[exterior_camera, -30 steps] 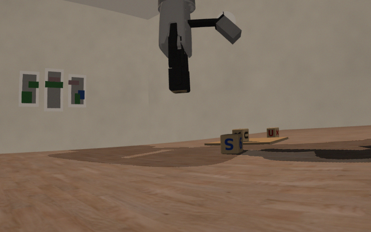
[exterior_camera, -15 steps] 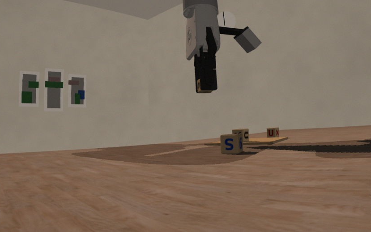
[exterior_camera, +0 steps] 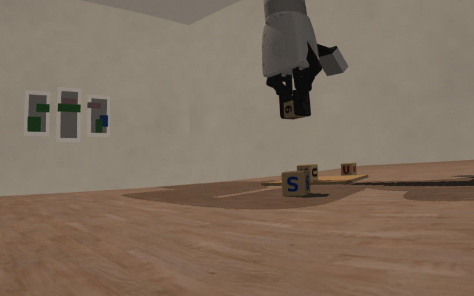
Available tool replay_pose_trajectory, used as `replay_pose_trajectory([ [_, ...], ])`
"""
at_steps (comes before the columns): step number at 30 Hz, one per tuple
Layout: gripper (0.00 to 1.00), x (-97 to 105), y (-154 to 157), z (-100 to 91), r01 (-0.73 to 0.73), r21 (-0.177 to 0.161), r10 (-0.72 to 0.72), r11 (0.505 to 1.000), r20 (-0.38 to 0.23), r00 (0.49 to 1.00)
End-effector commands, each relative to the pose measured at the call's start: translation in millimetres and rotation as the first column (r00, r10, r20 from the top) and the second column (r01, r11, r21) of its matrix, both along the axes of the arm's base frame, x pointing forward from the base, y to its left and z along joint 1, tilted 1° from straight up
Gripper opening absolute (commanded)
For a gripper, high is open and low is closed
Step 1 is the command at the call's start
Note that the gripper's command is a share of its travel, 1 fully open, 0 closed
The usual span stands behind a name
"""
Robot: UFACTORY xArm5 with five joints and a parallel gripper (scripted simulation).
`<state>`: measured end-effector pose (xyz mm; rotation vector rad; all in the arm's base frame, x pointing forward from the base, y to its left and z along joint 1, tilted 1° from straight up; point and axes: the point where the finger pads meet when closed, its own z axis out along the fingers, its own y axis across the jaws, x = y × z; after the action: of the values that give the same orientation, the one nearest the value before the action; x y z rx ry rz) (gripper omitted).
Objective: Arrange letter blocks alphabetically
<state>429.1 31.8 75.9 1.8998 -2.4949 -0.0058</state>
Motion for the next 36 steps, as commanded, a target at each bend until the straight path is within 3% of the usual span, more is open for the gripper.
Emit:
replay_pose_trajectory([
  [1, 0.21, -6, -14, 1.8, -0.107, 0.0, 0.107, 0.994, 0.01, 0.994],
  [9, 0.21, -19, -33, 1.4, -0.253, 0.0, 0.253, 0.968, 0.01, 0.968],
  [26, 0.21, -19, -34, 0.4, -0.255, -0.001, 0.255, 0.967, 0.011, 0.967],
  [36, 0.21, -19, -34, -17.8, -0.255, -0.001, 0.255, 0.967, 0.012, 0.967],
])
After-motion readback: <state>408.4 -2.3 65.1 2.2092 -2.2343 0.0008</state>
